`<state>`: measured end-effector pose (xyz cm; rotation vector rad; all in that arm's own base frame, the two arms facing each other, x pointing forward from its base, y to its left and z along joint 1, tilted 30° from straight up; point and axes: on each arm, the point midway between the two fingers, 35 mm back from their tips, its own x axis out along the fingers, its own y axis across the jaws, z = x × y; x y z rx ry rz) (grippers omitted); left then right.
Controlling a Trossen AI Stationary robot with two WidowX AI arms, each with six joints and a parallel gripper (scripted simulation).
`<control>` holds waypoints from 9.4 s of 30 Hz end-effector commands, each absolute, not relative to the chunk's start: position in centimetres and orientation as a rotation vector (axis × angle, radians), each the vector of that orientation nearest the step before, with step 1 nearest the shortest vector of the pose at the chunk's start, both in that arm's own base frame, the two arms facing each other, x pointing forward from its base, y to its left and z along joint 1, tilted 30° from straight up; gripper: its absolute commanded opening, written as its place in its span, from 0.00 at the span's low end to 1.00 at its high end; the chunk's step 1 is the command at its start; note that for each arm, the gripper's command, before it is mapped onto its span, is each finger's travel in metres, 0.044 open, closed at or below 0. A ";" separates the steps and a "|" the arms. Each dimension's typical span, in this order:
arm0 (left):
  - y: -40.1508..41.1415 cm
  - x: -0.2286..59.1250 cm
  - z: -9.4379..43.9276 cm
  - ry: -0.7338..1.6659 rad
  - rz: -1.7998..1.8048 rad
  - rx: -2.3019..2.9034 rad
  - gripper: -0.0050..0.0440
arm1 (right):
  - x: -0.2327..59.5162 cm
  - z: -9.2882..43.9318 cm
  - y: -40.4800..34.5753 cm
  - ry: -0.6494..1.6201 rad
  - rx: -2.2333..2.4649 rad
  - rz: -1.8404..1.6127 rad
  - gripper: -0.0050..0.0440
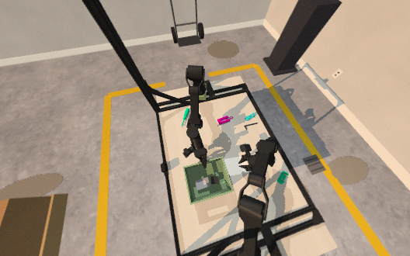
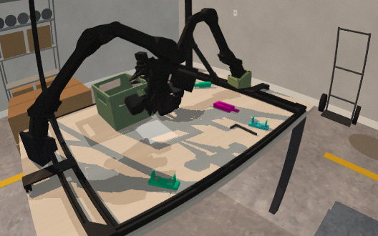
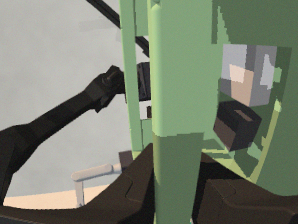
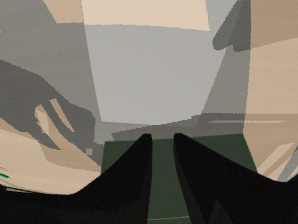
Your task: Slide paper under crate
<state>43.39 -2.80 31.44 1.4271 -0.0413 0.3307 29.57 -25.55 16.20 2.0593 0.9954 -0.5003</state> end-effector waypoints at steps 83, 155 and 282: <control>-2.5 42.0 35.0 -0.095 0.384 1.407 0.10 | 30.3 15.0 -26.4 0.992 2.064 -0.496 0.22; -2.5 42.0 35.0 -0.095 0.384 1.407 0.10 | 33.1 10.1 -26.0 0.992 2.064 -0.496 0.22; -2.5 42.0 35.0 -0.095 0.384 1.407 0.10 | 34.6 11.3 -20.3 0.992 2.064 -0.495 0.22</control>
